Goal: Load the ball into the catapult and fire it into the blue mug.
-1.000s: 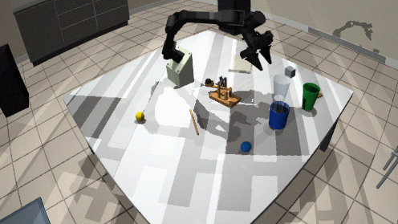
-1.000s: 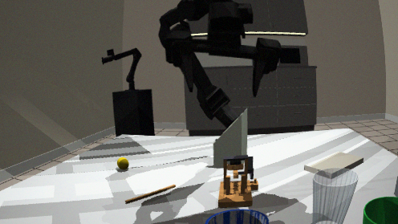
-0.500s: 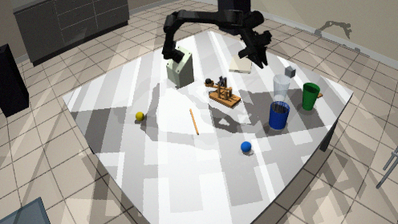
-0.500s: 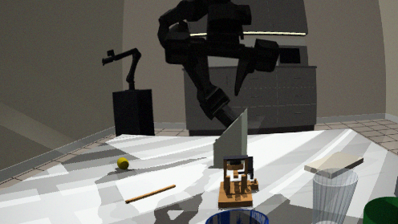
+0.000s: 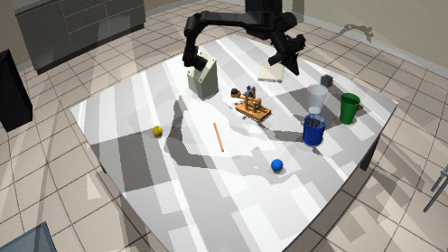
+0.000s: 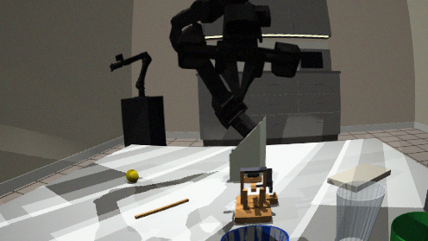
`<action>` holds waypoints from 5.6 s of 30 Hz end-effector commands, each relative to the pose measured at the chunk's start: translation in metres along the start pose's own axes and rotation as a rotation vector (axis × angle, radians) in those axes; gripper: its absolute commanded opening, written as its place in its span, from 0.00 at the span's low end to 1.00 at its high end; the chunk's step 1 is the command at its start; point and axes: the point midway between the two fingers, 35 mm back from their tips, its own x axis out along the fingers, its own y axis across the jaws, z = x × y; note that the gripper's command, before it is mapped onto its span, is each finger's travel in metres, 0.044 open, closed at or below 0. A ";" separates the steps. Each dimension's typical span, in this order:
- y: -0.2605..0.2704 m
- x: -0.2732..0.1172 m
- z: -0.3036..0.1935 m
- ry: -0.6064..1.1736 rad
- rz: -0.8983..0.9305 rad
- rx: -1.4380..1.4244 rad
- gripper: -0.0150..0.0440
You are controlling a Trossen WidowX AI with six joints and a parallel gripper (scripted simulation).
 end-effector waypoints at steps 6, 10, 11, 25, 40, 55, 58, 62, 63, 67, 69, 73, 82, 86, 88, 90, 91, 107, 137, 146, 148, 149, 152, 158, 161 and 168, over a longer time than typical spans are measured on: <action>0.050 -0.003 -0.034 0.084 0.026 -0.231 0.25; 0.073 -0.005 -0.055 0.129 0.038 -0.360 0.25; 0.079 -0.006 -0.061 0.140 0.041 -0.393 0.25; 0.136 -0.022 -0.141 0.292 0.065 -0.854 0.25; 0.159 -0.044 -0.226 0.458 0.054 -1.352 0.25; 0.147 -0.069 -0.296 0.651 0.002 -1.837 0.25; 0.142 -0.074 -0.307 0.695 -0.013 -1.932 0.25; 0.134 -0.081 -0.320 0.757 -0.037 -2.056 0.25; 0.132 -0.082 -0.323 0.770 -0.042 -2.081 0.25; 0.130 -0.083 -0.325 0.781 -0.047 -2.101 0.25; 0.131 -0.081 -0.321 0.781 -0.047 -2.101 0.25; 0.132 -0.078 -0.321 0.781 -0.047 -2.101 0.25; 0.134 -0.065 -0.328 0.779 -0.046 -2.101 0.25; 0.135 -0.060 -0.332 0.779 -0.046 -2.102 0.25; 0.136 -0.057 -0.334 0.779 -0.046 -2.102 0.25; 0.136 -0.054 -0.335 0.779 -0.046 -2.102 0.25; 0.137 -0.053 -0.336 0.779 -0.046 -2.102 0.25; 0.140 -0.031 -0.352 0.779 -0.046 -2.102 0.25; 0.145 0.014 -0.396 0.788 -0.051 -2.100 0.25; 0.175 -0.031 -0.344 0.770 -0.037 -2.101 0.25; 0.185 -0.060 -0.325 0.773 -0.037 -2.098 0.25; 0.189 -0.074 -0.318 0.776 -0.038 -2.097 0.25; 0.192 -0.086 -0.312 0.780 -0.040 -2.095 0.25; 0.195 -0.073 -0.306 0.724 -0.041 -2.042 0.48; 0.199 -0.070 -0.296 0.690 -0.023 -1.964 0.61; 0.201 -0.061 -0.269 0.626 0.020 -1.782 0.92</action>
